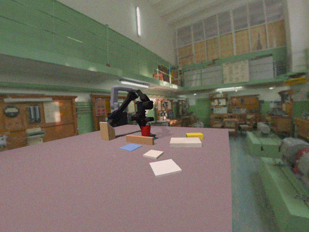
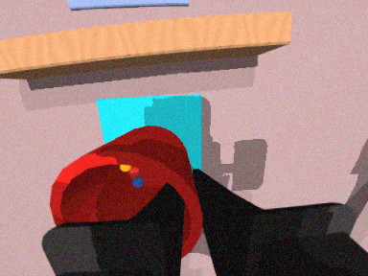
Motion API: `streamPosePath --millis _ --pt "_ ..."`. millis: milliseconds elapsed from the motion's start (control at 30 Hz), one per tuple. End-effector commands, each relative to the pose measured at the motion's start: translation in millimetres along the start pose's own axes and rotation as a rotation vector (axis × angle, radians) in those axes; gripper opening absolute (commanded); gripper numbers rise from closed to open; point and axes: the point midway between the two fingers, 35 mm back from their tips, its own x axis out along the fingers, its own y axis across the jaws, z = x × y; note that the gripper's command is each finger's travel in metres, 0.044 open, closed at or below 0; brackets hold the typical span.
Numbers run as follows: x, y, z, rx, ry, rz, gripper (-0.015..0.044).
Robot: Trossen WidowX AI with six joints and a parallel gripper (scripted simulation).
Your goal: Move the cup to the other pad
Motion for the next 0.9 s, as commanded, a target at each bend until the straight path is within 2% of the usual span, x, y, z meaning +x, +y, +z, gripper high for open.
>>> streamPosePath --millis 0,500,867 --pt "5.3 -0.1 0.0 0.005 0.004 0.002 0.0000" --pt "25.8 -1.2 -1.1 0.005 0.007 0.002 0.0000" --pt "23.5 -1.0 -1.1 0.000 0.002 0.000 0.0000"
